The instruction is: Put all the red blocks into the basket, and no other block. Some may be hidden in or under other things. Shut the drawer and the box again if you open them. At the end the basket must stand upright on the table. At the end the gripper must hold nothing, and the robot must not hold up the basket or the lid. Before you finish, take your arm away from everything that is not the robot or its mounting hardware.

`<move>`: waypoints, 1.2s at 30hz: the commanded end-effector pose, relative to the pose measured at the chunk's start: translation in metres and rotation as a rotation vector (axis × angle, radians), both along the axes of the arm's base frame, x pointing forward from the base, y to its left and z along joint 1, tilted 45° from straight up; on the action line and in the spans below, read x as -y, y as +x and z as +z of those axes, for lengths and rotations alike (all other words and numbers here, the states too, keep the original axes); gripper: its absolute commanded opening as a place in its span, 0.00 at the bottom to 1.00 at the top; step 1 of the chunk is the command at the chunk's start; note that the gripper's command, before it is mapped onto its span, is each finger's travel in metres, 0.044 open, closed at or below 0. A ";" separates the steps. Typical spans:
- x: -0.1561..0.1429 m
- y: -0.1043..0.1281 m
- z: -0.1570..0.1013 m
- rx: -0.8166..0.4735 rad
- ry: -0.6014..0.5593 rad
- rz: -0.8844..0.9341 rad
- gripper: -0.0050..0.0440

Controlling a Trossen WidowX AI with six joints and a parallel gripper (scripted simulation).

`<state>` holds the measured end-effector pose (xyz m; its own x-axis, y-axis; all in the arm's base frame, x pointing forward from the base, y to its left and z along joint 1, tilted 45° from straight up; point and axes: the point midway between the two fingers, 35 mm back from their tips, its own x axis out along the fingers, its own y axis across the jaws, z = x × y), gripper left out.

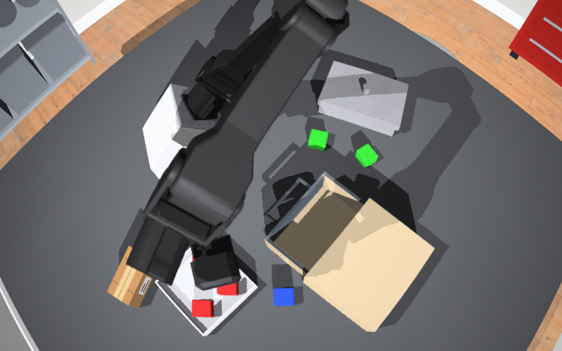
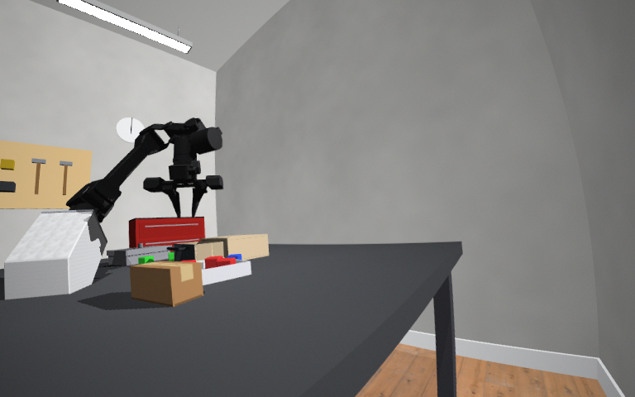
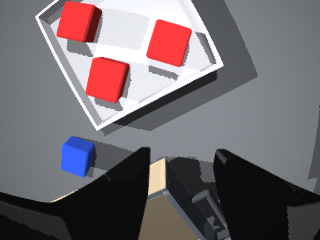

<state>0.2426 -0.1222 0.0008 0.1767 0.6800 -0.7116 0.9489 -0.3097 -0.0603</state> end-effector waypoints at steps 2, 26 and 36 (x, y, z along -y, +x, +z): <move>-0.033 -0.002 0.030 0.111 -0.028 0.124 0.40; -0.115 -0.030 0.084 0.392 -0.086 0.411 0.40; -0.134 -0.026 0.065 0.392 -0.086 0.411 0.40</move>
<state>0.2177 0.0052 0.0713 0.1780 0.6869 -0.7046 0.9364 0.1019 0.3359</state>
